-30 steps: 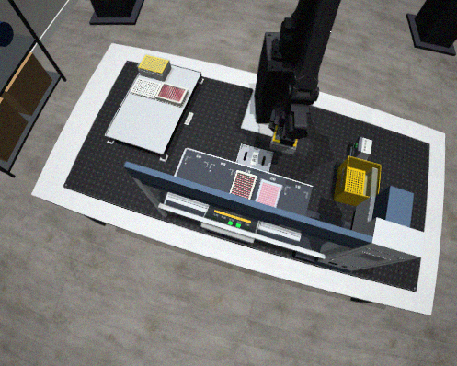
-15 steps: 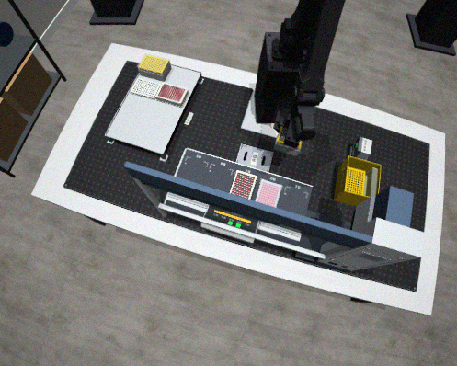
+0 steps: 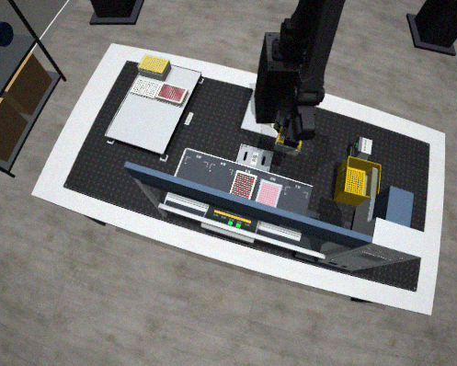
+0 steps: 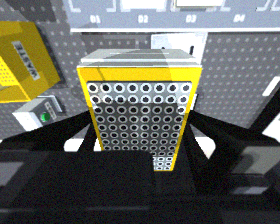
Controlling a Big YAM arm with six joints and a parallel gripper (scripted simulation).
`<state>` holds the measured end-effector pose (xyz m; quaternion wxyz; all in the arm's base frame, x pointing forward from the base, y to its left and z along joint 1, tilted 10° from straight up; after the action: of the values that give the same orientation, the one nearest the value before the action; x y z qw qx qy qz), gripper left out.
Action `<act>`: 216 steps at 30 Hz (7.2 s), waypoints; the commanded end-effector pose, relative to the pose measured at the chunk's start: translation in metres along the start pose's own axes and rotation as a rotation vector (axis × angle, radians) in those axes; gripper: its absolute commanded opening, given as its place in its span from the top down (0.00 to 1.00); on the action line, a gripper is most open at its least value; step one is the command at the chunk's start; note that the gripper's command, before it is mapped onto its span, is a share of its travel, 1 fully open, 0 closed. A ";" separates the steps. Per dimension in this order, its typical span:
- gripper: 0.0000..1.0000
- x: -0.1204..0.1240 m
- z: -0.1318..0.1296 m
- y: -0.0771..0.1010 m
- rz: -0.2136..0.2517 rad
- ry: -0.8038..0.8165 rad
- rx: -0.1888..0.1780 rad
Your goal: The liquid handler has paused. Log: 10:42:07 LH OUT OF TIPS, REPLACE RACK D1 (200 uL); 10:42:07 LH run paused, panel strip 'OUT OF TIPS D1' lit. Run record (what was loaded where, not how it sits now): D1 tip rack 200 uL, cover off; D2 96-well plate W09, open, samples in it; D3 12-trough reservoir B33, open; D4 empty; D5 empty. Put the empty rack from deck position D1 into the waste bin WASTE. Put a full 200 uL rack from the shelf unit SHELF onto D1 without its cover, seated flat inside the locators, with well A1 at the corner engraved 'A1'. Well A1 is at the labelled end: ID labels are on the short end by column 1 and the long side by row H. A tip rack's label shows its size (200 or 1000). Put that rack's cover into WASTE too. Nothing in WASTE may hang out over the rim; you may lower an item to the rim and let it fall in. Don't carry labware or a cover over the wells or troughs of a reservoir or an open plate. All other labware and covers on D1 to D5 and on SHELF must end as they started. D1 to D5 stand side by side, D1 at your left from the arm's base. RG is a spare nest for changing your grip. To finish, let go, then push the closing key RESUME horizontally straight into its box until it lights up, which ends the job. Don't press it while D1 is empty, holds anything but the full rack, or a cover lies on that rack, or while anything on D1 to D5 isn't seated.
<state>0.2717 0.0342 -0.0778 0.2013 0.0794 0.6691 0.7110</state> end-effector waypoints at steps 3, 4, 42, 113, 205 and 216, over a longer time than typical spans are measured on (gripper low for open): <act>1.00 0.003 -0.004 -0.003 0.018 -0.021 0.014; 1.00 0.003 -0.004 -0.003 0.018 -0.021 0.014; 1.00 0.023 0.085 -0.005 0.017 -0.021 0.027; 1.00 -0.147 0.132 -0.005 0.006 0.013 0.005; 1.00 -0.170 0.135 -0.038 -0.021 0.000 -0.011; 1.00 -0.167 0.133 -0.054 -0.016 -0.001 -0.008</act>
<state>0.4678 0.0948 -0.0890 0.2007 0.0820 0.6701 0.7099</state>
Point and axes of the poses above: the point where the finger pads meet when closed, its own y axis back along the fingers, its own z axis across the jaws, x = y × z, the point moved 1 cm from there along y, back along the fingers, and after that the axes turned 11 degrees about -y, right-handed, at the moved point
